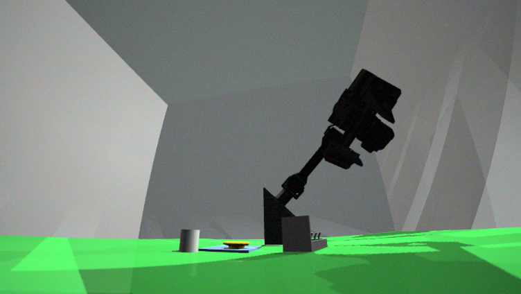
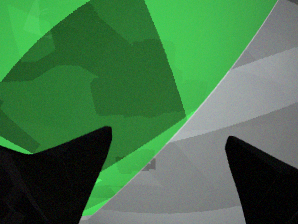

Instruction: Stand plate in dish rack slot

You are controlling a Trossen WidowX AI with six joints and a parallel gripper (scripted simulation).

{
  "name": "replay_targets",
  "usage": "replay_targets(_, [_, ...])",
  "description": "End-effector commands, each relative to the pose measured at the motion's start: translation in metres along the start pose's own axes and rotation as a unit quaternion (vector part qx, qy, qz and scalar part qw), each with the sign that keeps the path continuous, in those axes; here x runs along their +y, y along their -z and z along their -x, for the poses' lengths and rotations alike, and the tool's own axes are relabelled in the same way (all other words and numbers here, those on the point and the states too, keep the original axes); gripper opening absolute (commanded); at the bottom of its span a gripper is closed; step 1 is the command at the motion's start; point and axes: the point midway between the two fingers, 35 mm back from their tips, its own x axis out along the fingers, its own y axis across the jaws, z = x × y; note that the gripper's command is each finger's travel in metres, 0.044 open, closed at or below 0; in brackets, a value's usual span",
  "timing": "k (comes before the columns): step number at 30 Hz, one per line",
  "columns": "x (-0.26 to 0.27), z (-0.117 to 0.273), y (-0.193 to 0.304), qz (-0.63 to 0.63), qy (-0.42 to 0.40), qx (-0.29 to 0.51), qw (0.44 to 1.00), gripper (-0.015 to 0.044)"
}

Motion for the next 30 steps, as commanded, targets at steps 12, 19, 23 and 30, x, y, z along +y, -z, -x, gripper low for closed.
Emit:
replay_targets(12, [0.074, 0.011, 0.087, -0.221, -0.106, 0.052, 0.968, 0.04])
replay_targets(19, [0.108, 0.023, 0.118, -0.323, -0.145, 0.076, 0.932, 0.04])
replay_targets(23, [0.127, 0.032, 0.133, -0.38, -0.166, 0.089, 0.906, 0.04])
replay_targets(30, [0.161, 0.048, 0.155, -0.477, -0.198, 0.109, 0.849, 0.04])
